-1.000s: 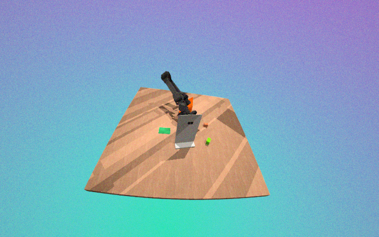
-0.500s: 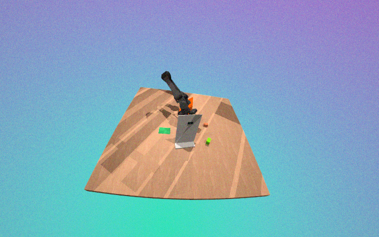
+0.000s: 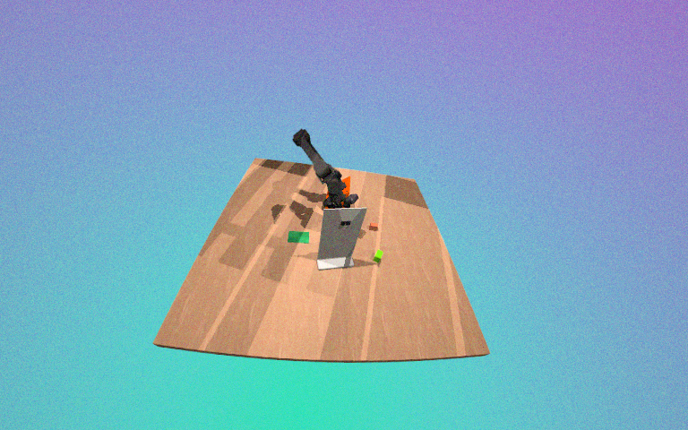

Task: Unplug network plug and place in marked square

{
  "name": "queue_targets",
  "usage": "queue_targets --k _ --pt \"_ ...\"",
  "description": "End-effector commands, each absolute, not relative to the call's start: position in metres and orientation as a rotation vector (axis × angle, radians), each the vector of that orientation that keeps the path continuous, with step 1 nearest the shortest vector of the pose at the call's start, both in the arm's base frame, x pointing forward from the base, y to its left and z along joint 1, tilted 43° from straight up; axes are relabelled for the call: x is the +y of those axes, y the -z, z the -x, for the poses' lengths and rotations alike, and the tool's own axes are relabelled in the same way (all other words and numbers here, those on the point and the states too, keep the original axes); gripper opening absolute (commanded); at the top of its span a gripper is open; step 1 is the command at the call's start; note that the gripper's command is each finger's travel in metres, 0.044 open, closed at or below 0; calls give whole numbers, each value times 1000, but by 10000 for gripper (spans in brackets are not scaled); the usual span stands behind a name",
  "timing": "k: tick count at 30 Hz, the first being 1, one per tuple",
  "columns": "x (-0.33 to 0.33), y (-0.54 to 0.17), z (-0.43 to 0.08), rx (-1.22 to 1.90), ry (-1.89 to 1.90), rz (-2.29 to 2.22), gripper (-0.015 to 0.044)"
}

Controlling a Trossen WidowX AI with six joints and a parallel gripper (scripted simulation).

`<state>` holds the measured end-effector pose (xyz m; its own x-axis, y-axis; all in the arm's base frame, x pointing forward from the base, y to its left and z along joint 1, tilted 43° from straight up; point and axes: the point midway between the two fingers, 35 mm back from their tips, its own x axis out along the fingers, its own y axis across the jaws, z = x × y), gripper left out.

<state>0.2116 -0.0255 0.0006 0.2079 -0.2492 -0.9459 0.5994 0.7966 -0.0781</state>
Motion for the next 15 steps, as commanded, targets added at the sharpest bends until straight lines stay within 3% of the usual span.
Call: queue_targets --k 1,15 --pt "-18 -9 -217 1226 608 -340 156" --pt "17 -48 -229 1223 608 -344 156"
